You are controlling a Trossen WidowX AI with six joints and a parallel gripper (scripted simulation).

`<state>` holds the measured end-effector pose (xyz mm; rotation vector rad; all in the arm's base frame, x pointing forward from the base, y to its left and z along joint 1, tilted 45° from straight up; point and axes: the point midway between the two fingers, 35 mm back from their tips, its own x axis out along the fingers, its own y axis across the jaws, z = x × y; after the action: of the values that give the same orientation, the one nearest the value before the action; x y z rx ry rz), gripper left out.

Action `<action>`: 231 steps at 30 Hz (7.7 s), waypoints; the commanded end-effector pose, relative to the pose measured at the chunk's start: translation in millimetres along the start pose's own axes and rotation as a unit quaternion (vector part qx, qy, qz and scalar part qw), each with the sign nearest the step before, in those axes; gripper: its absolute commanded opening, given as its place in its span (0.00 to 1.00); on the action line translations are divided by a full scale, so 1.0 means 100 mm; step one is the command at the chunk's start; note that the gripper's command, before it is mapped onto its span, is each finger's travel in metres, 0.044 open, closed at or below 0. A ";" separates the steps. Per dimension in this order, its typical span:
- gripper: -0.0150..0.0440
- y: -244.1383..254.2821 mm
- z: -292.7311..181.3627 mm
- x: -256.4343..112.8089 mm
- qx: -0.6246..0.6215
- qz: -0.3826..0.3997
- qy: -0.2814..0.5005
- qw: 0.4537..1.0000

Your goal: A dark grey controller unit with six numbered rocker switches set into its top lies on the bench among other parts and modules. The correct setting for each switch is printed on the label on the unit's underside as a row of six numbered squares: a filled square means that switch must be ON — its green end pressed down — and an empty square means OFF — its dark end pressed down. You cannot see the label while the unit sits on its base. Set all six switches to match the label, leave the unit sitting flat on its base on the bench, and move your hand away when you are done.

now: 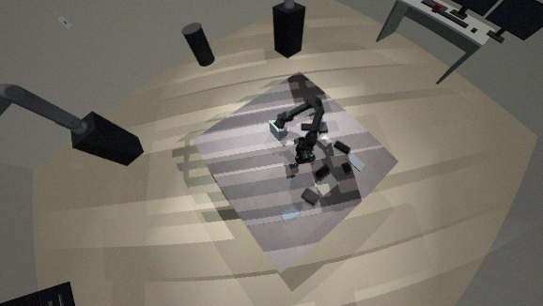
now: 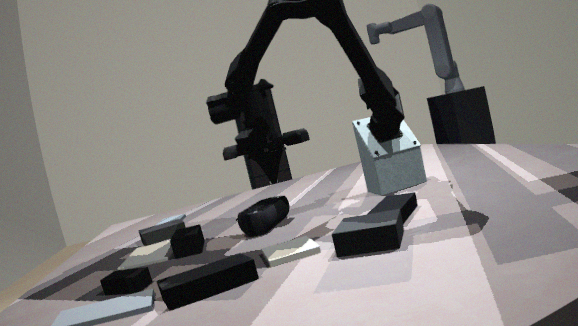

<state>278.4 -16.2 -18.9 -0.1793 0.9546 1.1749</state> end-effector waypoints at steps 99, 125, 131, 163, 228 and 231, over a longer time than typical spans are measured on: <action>0.25 -0.04 0.22 0.42 -0.004 -0.002 -0.002 1.000; 0.25 -0.24 0.43 -0.02 -0.005 -0.003 -0.002 1.000; 0.25 -0.25 0.43 0.02 -0.005 -0.003 -0.002 1.000; 0.25 -0.25 0.43 0.42 -0.005 -0.002 -0.003 1.000; 0.25 -0.04 0.63 0.42 -0.005 -0.002 -0.003 1.000; 0.25 -0.04 0.63 0.42 -0.005 -0.002 -0.003 1.000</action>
<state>319.8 46.6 -10.3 -0.1929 0.9399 1.1753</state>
